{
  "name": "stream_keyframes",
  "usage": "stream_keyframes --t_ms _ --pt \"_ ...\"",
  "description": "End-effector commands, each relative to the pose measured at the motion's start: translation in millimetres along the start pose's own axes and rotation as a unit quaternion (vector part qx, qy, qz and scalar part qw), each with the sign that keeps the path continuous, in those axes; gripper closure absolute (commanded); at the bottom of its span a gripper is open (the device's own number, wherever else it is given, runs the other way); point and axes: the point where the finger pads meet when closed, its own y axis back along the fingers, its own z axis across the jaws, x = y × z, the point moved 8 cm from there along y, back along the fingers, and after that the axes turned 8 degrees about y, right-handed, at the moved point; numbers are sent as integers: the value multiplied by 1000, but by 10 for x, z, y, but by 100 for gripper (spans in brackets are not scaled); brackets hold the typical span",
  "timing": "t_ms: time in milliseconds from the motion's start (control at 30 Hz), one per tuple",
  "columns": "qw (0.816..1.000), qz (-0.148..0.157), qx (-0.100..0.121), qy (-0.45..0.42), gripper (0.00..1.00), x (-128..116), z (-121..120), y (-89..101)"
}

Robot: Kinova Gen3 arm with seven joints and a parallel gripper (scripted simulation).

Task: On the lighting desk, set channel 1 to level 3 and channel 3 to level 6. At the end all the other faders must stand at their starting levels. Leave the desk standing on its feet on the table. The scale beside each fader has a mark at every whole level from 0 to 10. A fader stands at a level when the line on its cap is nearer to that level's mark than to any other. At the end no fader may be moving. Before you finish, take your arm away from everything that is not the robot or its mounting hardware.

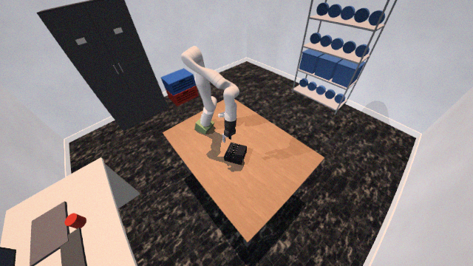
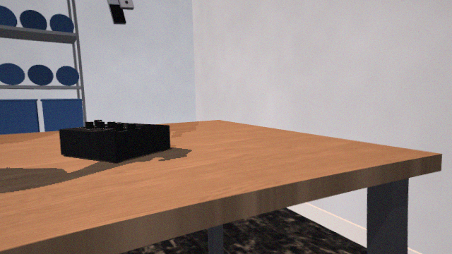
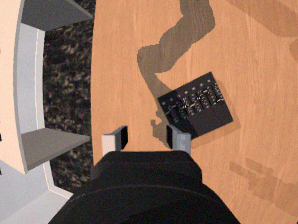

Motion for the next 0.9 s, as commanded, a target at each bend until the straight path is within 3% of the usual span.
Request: stream_keyframes --t_ms 0,867 --pt "1000 1 -6 6 0 -9 45 -25" --pt "1000 7 -26 3 0 -19 147 -130"
